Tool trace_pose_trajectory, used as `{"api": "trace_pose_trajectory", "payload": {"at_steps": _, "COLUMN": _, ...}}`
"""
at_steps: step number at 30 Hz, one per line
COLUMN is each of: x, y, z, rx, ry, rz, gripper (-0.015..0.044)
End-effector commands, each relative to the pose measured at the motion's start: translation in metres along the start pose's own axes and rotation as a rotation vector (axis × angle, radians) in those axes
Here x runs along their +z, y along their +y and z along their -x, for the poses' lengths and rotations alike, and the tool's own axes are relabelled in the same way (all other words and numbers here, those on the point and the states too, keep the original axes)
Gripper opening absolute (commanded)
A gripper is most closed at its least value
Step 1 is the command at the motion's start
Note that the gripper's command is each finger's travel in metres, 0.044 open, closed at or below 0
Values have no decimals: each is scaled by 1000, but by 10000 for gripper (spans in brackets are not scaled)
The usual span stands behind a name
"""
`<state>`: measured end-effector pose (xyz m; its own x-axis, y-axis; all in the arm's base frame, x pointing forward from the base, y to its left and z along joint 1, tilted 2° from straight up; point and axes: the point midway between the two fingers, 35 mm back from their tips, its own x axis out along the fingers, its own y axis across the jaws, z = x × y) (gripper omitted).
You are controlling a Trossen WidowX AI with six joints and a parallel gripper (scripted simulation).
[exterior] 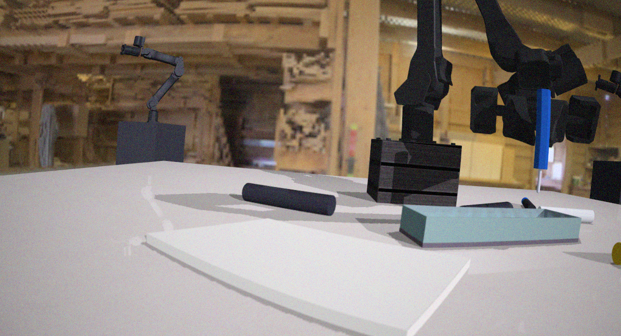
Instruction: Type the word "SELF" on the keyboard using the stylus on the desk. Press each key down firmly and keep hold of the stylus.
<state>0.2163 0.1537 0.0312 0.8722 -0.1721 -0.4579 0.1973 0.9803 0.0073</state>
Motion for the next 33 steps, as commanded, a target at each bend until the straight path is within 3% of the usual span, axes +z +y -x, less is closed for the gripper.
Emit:
{"api": "trace_pose_trajectory", "payload": {"at_steps": 1, "x": 0, "y": 0, "z": 0, "rx": 0, "ry": 0, "rz": 0, "gripper": 78}}
{"api": "trace_pose_trajectory", "payload": {"at_steps": 5, "x": 0, "y": 0, "z": 0, "rx": 0, "ry": 0, "rz": 0, "gripper": 51}}
{"api": "trace_pose_trajectory", "payload": {"at_steps": 7, "x": 0, "y": 0, "z": -2, "rx": -1, "ry": 1, "rz": -1, "gripper": 0}}
{"api": "trace_pose_trajectory", "payload": {"at_steps": 33, "x": 25, "y": -19, "z": -48, "rx": -5, "ry": -7, "rz": -1, "gripper": 0}}
